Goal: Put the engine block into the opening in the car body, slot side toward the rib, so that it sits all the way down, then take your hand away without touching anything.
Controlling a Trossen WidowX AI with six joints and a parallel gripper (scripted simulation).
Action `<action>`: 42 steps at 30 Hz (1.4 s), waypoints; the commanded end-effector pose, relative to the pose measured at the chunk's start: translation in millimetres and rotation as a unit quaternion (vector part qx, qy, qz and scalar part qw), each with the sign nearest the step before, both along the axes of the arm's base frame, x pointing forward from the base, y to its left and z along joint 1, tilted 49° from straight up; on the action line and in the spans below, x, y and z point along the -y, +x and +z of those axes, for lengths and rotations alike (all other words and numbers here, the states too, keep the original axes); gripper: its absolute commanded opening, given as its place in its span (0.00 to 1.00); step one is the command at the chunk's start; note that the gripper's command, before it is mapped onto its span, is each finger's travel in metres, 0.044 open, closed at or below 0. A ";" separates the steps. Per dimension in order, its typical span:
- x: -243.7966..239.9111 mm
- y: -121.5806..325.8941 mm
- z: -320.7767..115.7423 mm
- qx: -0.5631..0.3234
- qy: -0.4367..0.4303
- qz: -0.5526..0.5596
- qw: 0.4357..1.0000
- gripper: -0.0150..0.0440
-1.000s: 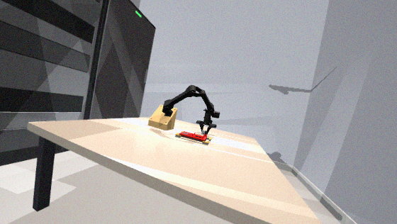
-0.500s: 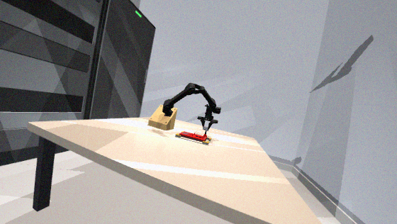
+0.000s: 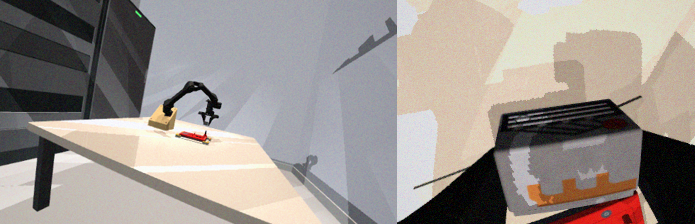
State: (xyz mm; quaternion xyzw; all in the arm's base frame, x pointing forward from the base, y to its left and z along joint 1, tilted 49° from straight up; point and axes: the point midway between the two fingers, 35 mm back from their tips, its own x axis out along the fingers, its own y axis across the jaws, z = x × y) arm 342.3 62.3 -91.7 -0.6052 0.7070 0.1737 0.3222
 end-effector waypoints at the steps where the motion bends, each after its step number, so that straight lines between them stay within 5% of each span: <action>1: -10.9 2.2 11.3 0.004 0.004 -0.001 1.000 0.25; 24: -25.4 -4.1 -8.2 0.006 0.025 0.002 1.000 0.25; 42: -7.8 -9.1 -2.7 0.054 0.281 0.032 0.958 0.25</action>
